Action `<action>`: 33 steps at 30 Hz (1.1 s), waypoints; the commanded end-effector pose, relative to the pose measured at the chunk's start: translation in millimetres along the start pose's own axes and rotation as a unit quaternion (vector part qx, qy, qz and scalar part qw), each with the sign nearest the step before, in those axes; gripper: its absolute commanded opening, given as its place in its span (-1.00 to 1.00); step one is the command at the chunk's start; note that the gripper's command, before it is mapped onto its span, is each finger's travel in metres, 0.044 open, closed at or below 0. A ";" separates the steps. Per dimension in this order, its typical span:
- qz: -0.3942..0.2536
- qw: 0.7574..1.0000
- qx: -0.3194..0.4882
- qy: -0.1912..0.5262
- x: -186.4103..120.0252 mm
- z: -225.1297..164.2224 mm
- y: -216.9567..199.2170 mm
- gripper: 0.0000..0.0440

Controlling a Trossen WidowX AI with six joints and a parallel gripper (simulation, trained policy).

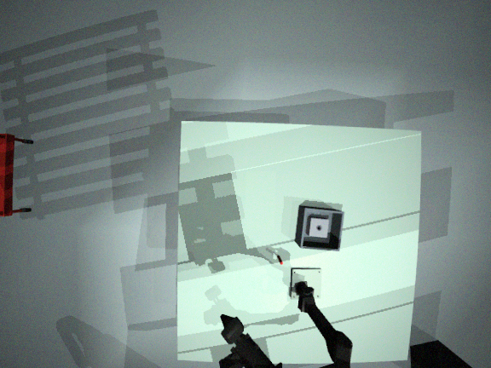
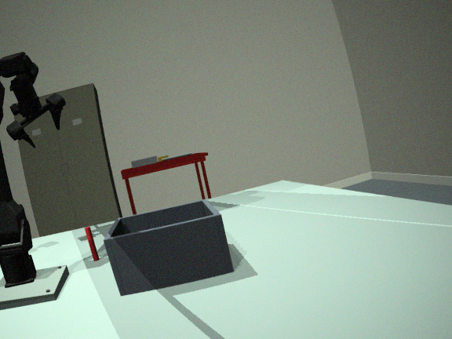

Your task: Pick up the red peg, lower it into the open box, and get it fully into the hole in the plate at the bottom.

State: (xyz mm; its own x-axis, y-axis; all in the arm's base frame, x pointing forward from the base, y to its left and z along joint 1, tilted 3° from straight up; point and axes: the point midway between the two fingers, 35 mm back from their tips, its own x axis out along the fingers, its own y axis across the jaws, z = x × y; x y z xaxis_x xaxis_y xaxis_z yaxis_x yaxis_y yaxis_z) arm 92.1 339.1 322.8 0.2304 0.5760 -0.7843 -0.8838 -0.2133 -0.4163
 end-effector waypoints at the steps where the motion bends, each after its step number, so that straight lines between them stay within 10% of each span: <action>1: 0.003 0.997 0.068 0.023 1.0 -18.8 -2.9 1.00; 17: -0.020 0.939 0.329 0.100 -1.9 -86.3 -14.1 1.00; 33: -0.058 0.807 0.562 0.173 -4.1 -151.7 -10.0 1.00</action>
State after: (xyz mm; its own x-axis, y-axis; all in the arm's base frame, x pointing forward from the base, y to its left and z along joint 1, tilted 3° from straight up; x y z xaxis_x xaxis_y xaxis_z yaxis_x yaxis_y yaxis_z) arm 160.1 230.2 268.8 0.2834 0.2788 -0.9176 -0.6905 0.7233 0.0065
